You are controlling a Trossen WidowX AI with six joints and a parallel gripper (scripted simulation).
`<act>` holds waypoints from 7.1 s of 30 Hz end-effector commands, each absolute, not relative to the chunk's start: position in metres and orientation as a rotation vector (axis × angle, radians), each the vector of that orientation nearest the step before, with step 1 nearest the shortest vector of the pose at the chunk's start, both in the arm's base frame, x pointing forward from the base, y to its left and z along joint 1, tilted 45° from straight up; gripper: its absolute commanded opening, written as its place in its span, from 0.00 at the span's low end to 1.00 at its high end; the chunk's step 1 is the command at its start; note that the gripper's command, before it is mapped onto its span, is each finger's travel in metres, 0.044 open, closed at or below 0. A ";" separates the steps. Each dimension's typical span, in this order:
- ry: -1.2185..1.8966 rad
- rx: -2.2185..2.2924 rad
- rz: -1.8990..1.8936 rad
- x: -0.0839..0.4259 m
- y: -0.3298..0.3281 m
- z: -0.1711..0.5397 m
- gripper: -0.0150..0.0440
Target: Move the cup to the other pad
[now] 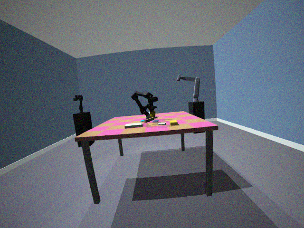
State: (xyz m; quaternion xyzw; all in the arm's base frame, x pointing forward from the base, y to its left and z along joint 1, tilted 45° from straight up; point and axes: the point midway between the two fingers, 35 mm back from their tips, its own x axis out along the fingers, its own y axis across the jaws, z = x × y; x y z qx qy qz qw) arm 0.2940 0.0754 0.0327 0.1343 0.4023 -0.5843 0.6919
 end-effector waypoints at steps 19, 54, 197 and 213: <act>0.894 0.302 -1.300 0.271 0.053 0.058 0.25; 0.895 0.299 -1.302 0.232 0.016 0.097 0.25; 0.894 0.291 -1.305 0.210 -0.010 0.117 0.81; 0.932 0.277 -1.152 0.210 0.027 0.155 1.00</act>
